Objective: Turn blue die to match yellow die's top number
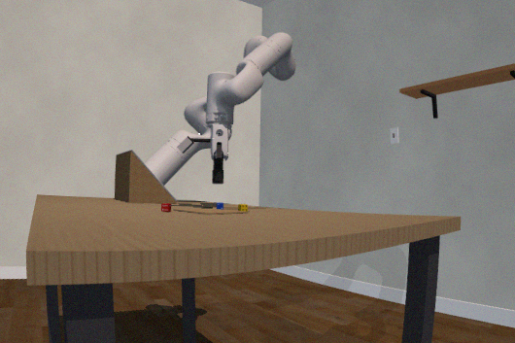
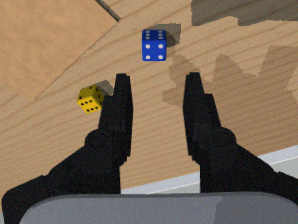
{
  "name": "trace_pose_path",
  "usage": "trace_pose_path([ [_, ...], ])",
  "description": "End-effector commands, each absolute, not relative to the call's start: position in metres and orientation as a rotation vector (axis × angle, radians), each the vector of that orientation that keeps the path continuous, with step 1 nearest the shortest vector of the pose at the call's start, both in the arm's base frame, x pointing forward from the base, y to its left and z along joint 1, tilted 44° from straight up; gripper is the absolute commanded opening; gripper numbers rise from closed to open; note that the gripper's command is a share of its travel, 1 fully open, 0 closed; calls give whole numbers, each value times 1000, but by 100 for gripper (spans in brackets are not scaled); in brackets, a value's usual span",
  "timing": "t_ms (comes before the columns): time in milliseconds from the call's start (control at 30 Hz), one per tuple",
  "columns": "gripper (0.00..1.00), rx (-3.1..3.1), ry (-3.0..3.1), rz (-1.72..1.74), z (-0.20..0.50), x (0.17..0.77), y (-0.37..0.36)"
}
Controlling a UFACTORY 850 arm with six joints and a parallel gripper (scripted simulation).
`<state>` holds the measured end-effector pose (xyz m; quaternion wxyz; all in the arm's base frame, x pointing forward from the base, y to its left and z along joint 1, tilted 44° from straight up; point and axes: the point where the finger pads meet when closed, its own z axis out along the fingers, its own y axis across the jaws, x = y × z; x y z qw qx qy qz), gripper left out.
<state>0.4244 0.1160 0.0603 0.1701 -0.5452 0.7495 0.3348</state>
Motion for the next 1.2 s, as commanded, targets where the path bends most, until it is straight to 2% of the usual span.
trace_pose_path([
  [0,36,-1548,2129,950,61,425,116],
  [1167,36,-1542,2136,952,58,425,118],
])
